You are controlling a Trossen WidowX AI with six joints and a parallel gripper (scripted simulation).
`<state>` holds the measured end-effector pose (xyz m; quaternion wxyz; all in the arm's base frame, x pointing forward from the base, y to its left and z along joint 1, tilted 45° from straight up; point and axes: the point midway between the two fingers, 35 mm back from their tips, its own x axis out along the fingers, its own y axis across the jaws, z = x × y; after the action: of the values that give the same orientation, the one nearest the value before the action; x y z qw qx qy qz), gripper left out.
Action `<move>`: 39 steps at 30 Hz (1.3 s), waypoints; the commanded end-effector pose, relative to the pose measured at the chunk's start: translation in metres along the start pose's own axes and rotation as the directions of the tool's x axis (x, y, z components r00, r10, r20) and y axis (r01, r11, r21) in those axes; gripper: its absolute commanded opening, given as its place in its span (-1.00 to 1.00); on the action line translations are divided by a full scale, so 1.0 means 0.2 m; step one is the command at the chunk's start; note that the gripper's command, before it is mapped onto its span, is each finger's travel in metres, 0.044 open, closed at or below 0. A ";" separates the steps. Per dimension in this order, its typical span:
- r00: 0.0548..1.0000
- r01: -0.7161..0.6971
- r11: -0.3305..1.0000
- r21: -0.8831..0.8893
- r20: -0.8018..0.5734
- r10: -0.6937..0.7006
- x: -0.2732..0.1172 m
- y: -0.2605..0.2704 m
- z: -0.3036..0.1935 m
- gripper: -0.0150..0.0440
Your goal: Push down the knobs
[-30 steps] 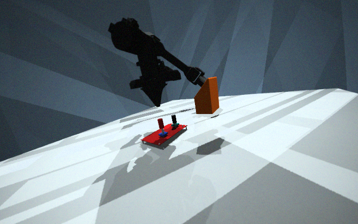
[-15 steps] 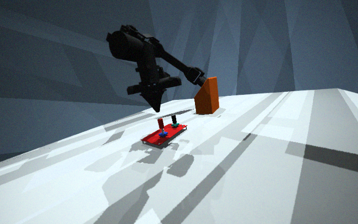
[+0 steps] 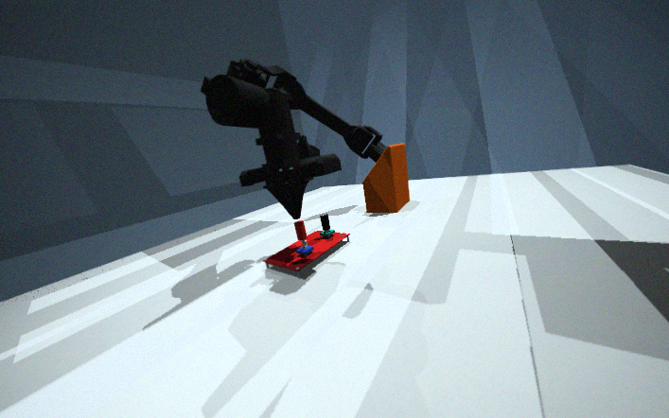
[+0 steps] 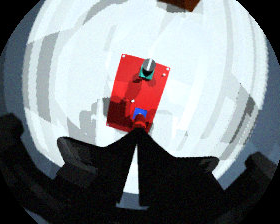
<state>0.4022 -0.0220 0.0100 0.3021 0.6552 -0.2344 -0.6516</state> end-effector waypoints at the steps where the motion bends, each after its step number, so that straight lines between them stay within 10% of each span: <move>1: 1.000 -0.004 1.000 -0.009 0.000 0.004 0.01 0.00 0.01 -0.49; 39: 1.000 -0.005 1.000 -0.009 0.000 0.005 0.04 0.00 0.01 -0.49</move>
<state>0.4014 -0.0263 0.0042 0.3041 0.6542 -0.2334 -0.6520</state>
